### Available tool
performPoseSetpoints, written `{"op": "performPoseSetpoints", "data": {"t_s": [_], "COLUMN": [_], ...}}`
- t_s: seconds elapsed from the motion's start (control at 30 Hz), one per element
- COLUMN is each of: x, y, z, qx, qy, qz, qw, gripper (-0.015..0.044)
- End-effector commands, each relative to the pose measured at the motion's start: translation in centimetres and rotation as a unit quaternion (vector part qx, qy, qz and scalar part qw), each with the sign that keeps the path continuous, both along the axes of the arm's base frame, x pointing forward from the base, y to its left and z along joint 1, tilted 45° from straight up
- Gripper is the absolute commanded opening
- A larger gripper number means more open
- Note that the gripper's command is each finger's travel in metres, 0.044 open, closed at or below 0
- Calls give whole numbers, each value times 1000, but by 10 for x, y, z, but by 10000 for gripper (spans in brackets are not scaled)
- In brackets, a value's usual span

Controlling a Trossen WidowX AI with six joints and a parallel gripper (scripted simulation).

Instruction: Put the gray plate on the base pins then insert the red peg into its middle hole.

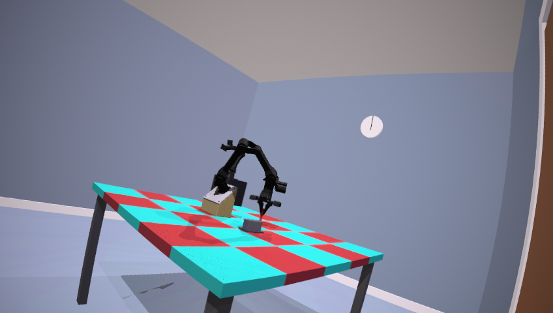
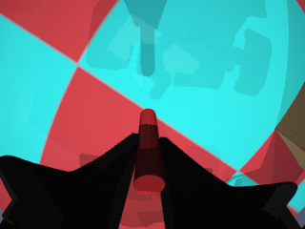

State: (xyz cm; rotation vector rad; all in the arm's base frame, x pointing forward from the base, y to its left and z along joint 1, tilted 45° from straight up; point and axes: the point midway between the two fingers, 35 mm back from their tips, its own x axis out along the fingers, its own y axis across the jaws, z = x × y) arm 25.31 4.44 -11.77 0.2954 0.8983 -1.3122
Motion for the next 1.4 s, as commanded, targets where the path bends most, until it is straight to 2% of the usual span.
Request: {"op": "performPoseSetpoints", "data": {"t_s": [0.0,0.4,0.5,1.37], "x": [2,4,6,53], "y": [12,39,28,-8], "z": [9,36,30,72], "qx": [4,4,2,12], "qy": [-3,-3,0,-1], "qz": [-1,-1,0,3], "qw": [1000,1000,1000,1000], "gripper": [0,0,0,0]}}
